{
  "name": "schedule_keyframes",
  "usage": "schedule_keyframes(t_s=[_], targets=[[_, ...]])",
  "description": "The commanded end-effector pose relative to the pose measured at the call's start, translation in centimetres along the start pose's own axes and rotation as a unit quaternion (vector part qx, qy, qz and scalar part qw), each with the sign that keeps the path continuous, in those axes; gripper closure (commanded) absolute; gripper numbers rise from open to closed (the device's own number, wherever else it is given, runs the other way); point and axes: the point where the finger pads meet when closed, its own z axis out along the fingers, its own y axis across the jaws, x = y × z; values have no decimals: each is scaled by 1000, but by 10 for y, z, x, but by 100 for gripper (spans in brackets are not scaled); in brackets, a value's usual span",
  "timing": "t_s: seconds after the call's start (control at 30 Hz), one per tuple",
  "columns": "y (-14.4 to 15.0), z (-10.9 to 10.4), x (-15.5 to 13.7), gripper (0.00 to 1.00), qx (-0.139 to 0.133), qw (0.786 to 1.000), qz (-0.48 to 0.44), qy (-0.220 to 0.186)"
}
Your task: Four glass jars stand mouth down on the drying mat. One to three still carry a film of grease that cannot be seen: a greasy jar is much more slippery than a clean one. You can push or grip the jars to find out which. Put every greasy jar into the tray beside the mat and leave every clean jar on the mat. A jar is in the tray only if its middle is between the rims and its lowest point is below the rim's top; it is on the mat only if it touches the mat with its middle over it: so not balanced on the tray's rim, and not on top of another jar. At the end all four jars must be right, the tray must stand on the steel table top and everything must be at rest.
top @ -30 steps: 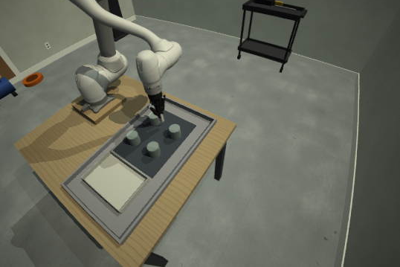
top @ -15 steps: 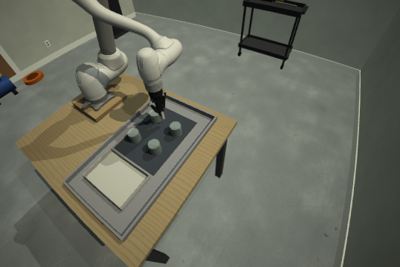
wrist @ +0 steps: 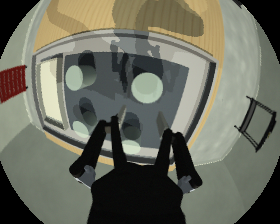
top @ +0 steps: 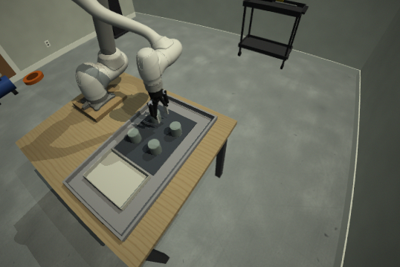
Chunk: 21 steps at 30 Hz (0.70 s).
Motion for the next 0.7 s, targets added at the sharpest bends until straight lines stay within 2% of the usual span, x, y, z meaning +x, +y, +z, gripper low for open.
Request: schedule_keyframes(t_s=[0.0, 0.57, 0.67], targets=[[0, 0, 0, 0, 0, 1000, 0, 0], [0, 0, 0, 0, 0, 1000, 0, 0], [0, -23, 0, 0, 0, 1000, 0, 0]])
